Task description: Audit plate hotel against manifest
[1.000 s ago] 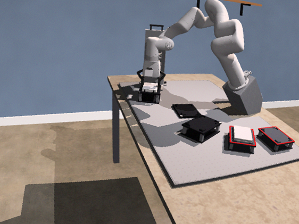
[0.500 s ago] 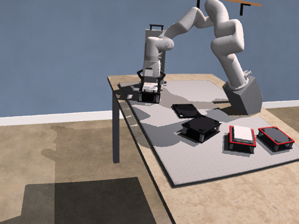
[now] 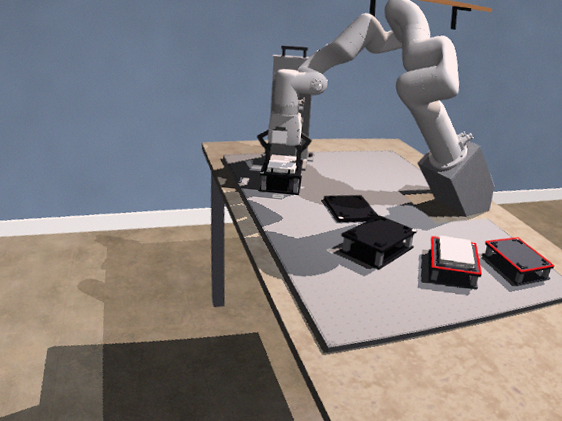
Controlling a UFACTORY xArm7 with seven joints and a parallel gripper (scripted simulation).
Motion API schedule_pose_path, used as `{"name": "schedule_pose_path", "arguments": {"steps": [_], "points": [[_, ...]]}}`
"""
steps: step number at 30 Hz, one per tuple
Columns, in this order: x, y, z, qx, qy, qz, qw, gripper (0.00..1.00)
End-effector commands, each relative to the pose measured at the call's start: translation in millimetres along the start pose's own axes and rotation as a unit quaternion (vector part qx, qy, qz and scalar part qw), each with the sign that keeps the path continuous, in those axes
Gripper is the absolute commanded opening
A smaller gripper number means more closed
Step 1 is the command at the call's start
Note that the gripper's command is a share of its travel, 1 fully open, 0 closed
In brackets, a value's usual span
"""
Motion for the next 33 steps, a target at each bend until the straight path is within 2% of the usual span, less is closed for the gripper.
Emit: {"name": "schedule_pose_path", "arguments": {"steps": [1, 33], "points": [[-1.1, 0.8, 0.5, 0.000, -0.001, 0.001, 1.000, 0.00], [-3.8, 0.9, 0.5, 0.000, -0.001, 0.001, 1.000, 0.00]]}}
Point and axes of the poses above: the point where the finger pads meet when closed, its own x axis out along the fingers, its own y axis across the jaws, z = x × y, the point moved 9 cm from there along -x, back along the fingers, and after that the axes turned 10 degrees about -x, right-handed, at the moved point
